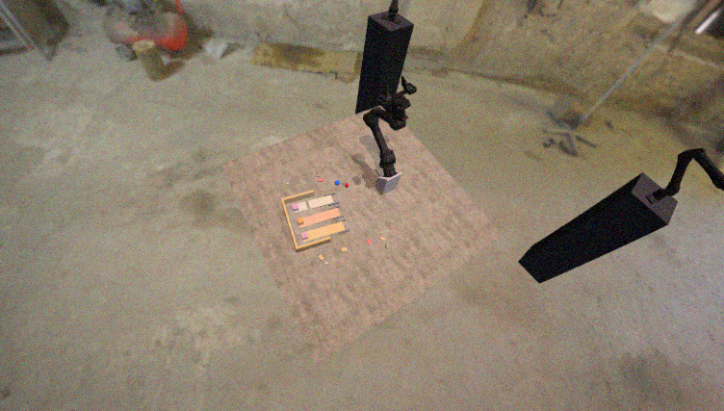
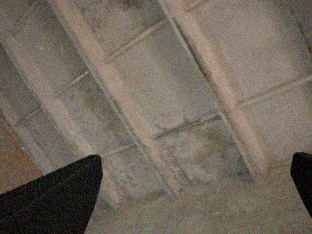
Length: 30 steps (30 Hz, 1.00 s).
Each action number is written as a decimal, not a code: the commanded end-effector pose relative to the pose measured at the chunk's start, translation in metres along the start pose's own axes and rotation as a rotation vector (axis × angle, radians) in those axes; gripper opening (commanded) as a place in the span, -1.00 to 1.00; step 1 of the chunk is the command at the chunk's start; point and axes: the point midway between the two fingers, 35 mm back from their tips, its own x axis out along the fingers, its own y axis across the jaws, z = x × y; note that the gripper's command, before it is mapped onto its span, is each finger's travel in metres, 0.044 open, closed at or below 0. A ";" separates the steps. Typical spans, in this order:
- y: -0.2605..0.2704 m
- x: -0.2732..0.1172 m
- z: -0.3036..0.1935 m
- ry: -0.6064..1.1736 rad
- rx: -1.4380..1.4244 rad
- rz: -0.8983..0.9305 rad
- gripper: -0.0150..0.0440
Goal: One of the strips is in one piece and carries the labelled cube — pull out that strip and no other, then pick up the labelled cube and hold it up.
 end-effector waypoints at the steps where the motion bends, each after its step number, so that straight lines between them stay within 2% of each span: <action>1: 0.002 0.000 0.002 -0.007 -0.019 0.004 0.86; 9: 0.087 -0.027 0.080 -0.351 -0.844 0.111 0.86; 16: 0.147 -0.057 0.111 -0.600 -1.306 0.104 0.86; 23: 0.206 -0.096 0.129 -0.888 -1.732 0.030 0.86; 30: 0.263 -0.145 0.136 -1.224 -2.109 -0.140 0.86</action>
